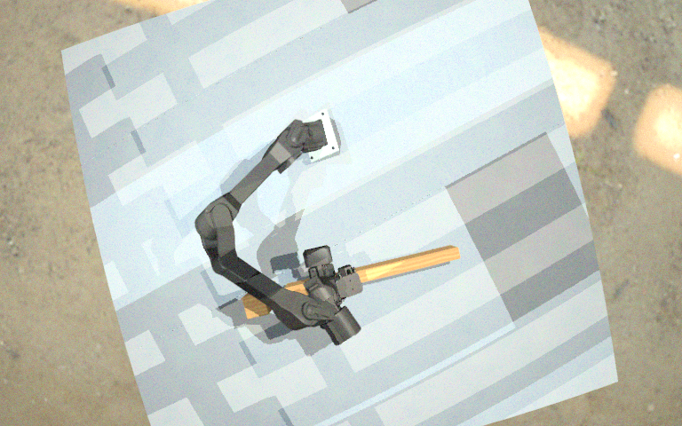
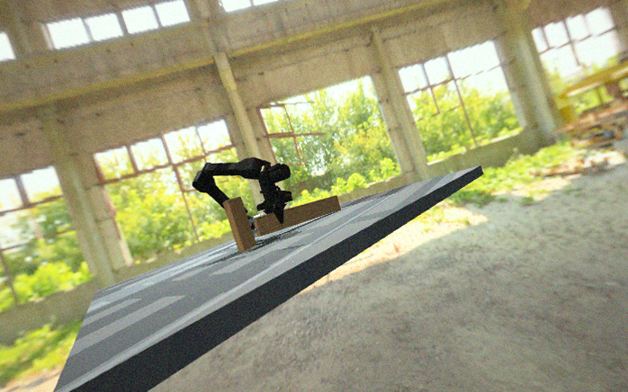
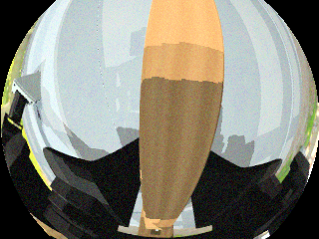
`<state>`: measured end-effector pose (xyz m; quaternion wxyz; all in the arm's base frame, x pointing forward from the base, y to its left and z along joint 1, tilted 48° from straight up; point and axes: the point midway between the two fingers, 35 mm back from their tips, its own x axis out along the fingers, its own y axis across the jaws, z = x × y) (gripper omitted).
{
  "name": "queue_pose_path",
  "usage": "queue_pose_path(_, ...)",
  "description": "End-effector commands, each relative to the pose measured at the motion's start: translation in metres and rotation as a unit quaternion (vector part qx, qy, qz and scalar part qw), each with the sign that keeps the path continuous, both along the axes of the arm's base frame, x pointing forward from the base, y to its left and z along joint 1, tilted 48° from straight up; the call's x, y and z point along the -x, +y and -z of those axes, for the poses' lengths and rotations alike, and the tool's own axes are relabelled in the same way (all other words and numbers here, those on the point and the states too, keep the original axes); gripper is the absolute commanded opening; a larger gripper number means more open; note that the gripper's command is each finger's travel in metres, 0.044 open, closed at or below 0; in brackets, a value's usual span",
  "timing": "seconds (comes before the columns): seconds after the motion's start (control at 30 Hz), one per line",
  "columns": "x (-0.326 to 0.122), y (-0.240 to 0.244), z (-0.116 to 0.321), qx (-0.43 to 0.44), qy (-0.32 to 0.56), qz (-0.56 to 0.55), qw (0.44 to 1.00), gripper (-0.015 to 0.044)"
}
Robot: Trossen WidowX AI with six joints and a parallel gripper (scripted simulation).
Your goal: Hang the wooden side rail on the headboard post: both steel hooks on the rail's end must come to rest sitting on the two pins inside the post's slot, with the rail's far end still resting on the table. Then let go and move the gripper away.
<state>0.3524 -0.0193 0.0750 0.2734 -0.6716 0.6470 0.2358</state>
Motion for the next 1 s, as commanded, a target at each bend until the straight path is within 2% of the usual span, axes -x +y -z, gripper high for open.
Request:
queue_pose_path(0.0,-0.0014,0.0022,-0.0057,0.000,-0.007,-0.005,1.000,0.0000)
queue_pose_path(0.97,-0.0021,0.0000,-0.0082,0.000,-0.007,-0.005,1.000,0.0000)
